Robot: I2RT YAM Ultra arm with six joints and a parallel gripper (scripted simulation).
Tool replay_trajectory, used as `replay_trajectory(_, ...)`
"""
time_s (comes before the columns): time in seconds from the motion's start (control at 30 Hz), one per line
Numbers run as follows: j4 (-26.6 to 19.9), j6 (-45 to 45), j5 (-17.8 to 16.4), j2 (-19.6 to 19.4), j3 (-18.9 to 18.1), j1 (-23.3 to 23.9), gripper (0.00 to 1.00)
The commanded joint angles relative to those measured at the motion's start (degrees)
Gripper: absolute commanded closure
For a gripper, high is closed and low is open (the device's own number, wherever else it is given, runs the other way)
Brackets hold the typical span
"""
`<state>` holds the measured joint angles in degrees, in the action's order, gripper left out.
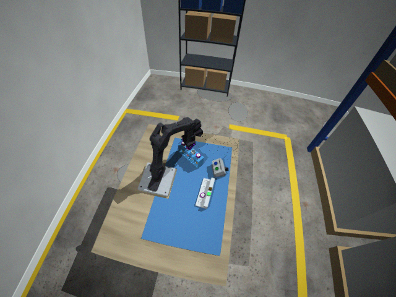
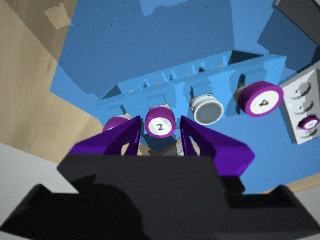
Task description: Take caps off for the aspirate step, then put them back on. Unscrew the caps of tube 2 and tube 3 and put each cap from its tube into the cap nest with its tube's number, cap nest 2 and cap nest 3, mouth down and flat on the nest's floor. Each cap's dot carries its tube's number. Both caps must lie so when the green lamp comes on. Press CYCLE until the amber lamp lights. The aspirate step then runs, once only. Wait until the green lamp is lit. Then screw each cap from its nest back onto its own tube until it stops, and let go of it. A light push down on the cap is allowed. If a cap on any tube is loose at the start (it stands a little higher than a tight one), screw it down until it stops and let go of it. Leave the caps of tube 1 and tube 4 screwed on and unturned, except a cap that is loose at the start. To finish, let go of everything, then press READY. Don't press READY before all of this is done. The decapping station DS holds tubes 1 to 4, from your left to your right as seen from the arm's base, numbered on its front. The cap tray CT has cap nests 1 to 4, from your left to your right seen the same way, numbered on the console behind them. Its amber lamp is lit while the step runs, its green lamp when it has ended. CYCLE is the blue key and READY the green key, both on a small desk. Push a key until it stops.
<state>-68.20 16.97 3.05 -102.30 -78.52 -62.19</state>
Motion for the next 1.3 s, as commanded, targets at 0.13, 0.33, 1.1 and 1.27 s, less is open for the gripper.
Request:
replay_trajectory(0.13, 0.1, 0.8, 0.0, 0.4, -0.5, 0.0, 0.51)
replay_trajectory(0.33, 0.1, -1.5, 0.0, 0.4, -0.4, 0.0, 0.51)
replay_trajectory(1.1, 0.3, -39.5, 0.0, 0.5, -0.3, 0.0, 0.51)
replay_trajectory(1.27, 0.3, -39.5, 0.0, 0.5, -0.2, 0.0, 1.0)
